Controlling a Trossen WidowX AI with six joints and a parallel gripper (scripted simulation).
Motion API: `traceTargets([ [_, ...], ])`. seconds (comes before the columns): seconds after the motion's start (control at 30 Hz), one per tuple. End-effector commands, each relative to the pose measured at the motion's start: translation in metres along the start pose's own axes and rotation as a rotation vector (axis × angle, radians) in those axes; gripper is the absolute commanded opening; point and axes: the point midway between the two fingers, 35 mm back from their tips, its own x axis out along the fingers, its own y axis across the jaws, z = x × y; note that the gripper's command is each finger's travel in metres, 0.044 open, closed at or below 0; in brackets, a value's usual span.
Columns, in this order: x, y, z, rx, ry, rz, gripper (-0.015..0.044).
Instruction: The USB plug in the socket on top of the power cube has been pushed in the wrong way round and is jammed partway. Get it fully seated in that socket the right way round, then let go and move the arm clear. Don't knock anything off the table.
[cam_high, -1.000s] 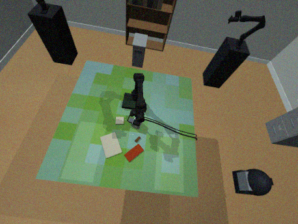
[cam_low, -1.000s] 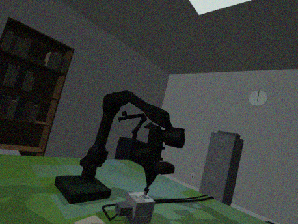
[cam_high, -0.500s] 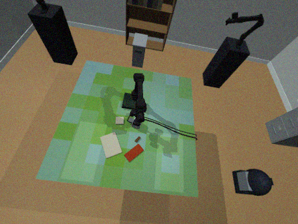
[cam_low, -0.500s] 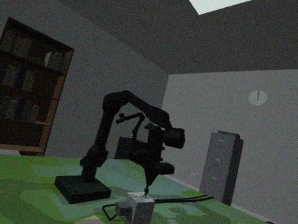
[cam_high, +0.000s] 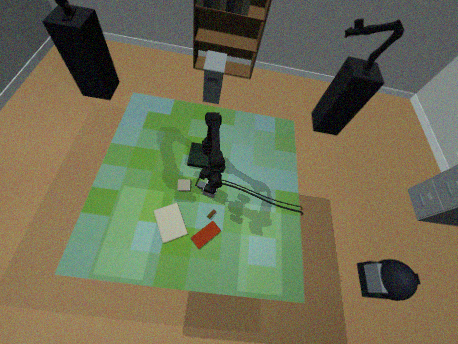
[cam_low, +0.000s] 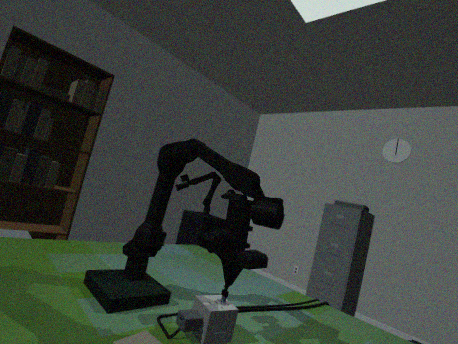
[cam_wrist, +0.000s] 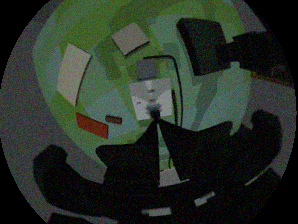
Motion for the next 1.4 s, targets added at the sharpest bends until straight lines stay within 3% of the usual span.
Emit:
traceTargets([
  [0.0, 0.0008, 0.0, -0.0006, -0.003, 0.005, -0.001, 0.0],
  [1.37, 0.0057, -0.0001, -0.0001, -0.003, 0.005, -0.001, 0.0],
])
